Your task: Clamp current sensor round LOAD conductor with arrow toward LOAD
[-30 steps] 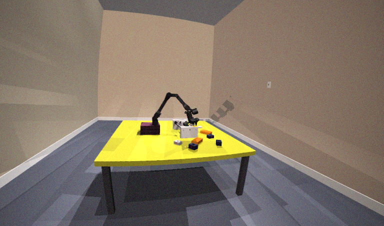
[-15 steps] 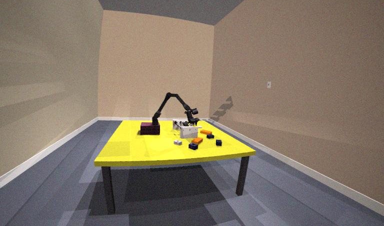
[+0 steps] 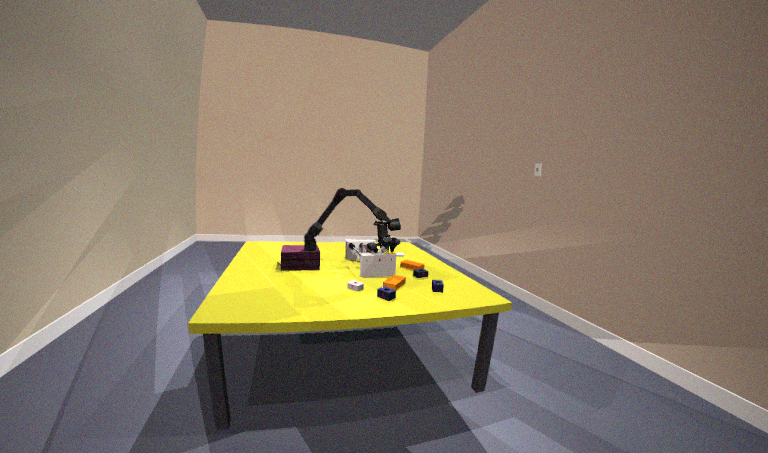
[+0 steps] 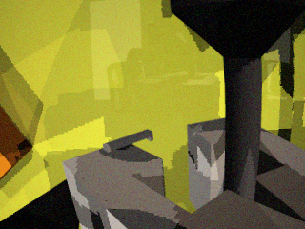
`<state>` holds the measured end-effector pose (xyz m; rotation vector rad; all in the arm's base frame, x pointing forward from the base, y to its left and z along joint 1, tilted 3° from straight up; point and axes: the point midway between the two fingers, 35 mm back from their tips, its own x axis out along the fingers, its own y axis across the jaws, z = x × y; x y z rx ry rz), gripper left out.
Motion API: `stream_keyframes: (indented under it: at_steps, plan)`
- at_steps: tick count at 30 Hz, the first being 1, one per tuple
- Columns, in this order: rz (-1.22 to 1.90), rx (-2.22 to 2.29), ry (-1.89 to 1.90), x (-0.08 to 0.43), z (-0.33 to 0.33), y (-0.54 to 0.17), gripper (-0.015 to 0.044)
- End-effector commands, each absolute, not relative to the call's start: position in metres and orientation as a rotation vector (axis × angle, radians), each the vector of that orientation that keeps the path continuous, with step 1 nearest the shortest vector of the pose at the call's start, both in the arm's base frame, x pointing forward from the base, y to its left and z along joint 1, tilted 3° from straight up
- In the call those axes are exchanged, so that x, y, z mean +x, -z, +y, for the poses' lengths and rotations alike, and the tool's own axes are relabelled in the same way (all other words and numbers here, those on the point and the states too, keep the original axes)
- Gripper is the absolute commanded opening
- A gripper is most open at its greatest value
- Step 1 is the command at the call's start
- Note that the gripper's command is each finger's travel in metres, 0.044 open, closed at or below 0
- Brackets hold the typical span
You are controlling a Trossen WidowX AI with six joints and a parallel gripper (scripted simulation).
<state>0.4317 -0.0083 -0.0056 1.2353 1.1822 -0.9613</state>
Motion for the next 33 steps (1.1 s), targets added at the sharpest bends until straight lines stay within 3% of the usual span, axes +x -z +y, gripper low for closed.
stream_keyframes:
  at_steps: [1,33]
  plan:
    - [1.215,1.202,0.998,0.4364,-0.0088,-0.0040,0.0000]
    - [1.294,1.141,1.078,0.4334,-0.0089,-0.0120,0.0000]
